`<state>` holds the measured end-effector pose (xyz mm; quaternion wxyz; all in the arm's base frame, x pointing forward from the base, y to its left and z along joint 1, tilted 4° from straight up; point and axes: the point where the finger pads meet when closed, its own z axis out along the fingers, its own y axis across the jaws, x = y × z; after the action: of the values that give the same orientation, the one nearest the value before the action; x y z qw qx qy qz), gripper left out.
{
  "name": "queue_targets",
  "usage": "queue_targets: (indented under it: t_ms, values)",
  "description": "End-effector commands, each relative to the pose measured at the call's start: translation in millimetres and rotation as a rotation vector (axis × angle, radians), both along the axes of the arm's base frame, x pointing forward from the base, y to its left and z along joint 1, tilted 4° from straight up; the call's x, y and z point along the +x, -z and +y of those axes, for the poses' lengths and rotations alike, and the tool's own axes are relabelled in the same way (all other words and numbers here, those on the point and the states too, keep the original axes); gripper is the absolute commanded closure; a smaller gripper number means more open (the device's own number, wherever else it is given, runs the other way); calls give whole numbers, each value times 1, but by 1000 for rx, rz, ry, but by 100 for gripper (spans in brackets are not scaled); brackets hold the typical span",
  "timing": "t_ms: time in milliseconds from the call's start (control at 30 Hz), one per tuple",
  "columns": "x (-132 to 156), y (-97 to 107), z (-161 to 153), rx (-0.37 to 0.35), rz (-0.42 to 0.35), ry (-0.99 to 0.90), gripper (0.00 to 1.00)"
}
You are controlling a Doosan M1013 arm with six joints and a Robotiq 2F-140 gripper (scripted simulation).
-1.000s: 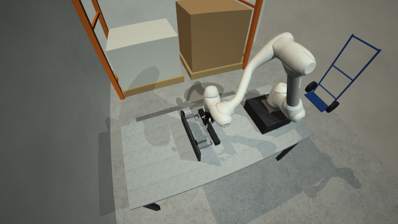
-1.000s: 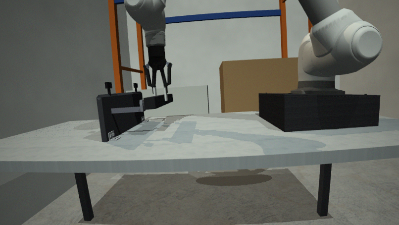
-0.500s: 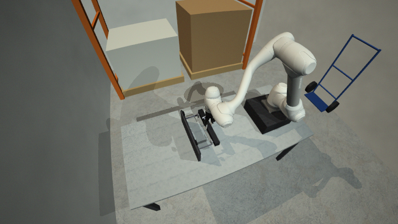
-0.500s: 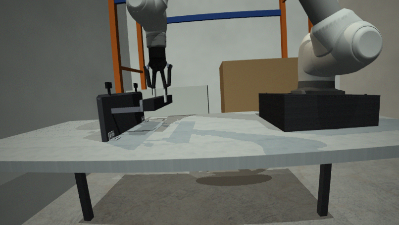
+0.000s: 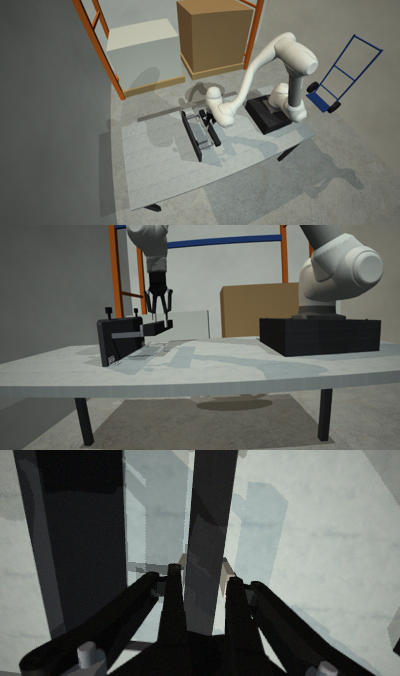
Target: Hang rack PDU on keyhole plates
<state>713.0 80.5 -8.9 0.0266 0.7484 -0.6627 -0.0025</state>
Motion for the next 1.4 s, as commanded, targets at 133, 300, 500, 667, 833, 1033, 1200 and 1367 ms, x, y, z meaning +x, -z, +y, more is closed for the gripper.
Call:
queue_targets:
  t_ms: [133, 300, 500, 667, 833, 1033, 1200, 1367]
  values:
    - [0, -2, 2, -4, -6, -5, 100]
    - [0, -2, 2, -4, -5, -5, 100]
    - [-2, -3, 1, -4, -1, -6, 100]
    - [-3, -3, 1, -5, 4, -8, 100]
    - [-6, -4, 1, -5, 6, -8, 100]
    - [-10, -5, 0, -5, 6, -8, 100]
    - [-10, -5, 0, -5, 6, -8, 100]
    - [-11, -5, 0, -5, 6, -8, 100]
